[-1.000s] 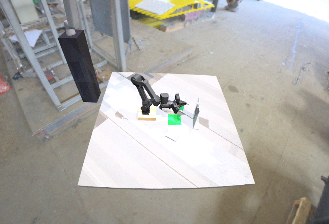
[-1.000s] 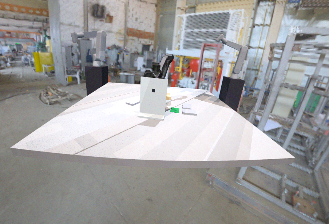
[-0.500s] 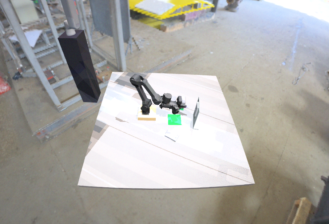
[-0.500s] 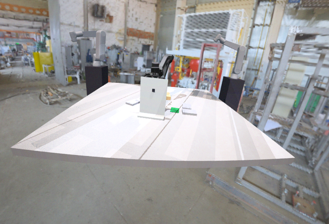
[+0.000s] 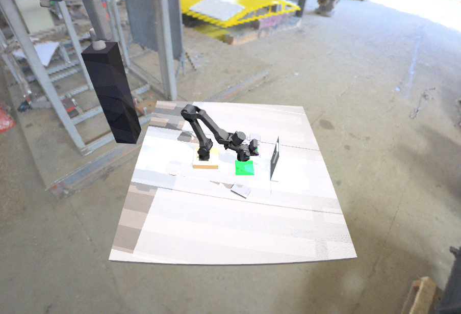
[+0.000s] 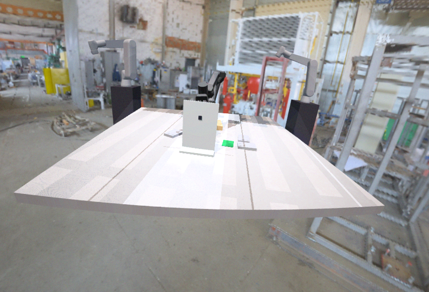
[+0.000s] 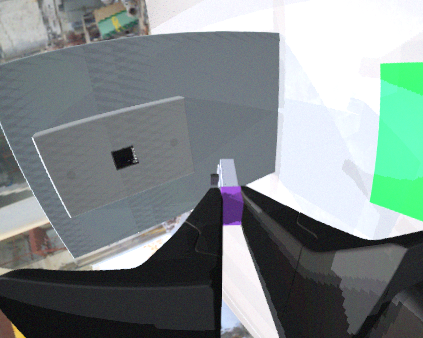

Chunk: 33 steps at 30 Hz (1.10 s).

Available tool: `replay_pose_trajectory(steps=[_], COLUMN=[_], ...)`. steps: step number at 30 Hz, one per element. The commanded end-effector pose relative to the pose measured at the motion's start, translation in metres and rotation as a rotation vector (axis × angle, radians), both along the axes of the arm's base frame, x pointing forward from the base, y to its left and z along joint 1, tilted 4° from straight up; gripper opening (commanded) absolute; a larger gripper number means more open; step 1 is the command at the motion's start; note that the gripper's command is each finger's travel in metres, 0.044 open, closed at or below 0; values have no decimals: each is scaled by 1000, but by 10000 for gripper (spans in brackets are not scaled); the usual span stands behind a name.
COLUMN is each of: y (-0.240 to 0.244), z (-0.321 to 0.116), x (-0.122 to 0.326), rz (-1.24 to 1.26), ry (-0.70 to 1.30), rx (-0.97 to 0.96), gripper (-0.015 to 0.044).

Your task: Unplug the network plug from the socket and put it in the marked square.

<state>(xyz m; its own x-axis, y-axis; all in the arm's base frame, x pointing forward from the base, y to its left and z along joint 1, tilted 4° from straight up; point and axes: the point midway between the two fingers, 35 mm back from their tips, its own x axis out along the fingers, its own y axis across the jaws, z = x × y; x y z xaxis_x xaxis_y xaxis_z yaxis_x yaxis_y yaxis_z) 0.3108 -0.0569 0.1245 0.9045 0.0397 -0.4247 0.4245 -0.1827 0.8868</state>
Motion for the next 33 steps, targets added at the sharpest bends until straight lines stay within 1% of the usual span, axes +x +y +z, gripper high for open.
replay_pose_trajectory(steps=[1,22,33], y=[1,13,13], z=[-9,-51,-61], x=[-4,-51,-51], rz=[-12,-41,-41], ry=[76,500,513], rx=[-8,-62,-65], gripper=[0,0,0])
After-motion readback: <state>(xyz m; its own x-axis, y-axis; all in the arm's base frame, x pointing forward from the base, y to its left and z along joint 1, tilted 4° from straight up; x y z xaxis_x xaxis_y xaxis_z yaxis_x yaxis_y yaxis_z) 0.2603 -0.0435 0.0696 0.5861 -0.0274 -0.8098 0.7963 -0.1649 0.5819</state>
